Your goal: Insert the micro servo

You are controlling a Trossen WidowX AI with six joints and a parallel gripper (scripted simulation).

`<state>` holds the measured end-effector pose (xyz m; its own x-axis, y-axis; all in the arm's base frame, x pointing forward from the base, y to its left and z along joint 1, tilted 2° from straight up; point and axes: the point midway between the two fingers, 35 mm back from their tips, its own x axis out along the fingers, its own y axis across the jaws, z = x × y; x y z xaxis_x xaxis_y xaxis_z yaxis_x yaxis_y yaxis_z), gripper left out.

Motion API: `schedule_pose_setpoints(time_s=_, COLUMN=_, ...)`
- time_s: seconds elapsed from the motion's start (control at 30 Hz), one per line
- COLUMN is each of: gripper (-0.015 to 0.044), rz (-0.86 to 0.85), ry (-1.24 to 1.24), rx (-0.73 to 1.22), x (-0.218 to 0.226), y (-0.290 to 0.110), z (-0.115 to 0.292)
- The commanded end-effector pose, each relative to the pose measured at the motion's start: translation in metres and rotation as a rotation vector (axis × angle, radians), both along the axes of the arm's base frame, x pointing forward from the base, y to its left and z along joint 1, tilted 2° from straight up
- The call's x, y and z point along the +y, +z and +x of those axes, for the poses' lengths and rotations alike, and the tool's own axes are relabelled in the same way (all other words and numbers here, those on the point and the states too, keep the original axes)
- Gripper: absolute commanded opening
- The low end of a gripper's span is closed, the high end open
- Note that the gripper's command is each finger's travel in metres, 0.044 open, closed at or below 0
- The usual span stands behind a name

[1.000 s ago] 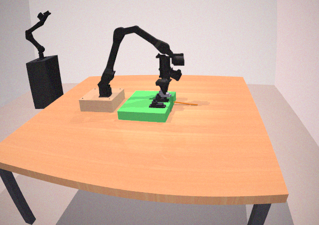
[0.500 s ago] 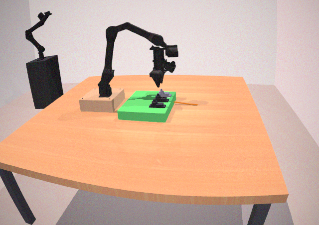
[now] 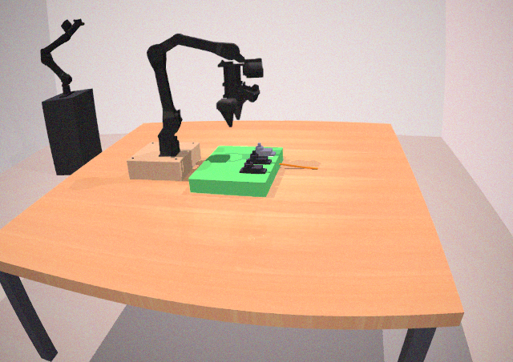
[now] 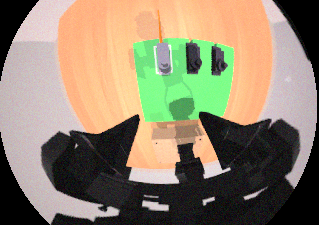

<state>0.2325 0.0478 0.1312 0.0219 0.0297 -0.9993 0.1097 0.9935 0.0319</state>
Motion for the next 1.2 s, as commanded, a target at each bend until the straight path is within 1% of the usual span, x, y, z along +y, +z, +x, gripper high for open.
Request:
schedule_pose_setpoints(time_s=0.0, gripper=0.044, rz=0.002, ry=-0.003, rx=-0.019, x=-0.001, y=0.021, z=0.001)
schedule_pose_setpoints(time_s=0.07, gripper=0.044, rz=0.004, ry=-0.001, rx=-0.021, x=-0.001, y=0.039, z=0.0)
schedule_pose_setpoints(time_s=0.13, gripper=0.044, rz=0.004, ry=-0.001, rx=-0.022, x=-0.002, y=0.047, z=-0.001)
schedule_pose_setpoints(time_s=1.17, gripper=0.044, rz=0.004, ry=-0.001, rx=-0.022, x=-0.002, y=0.047, z=-0.001)
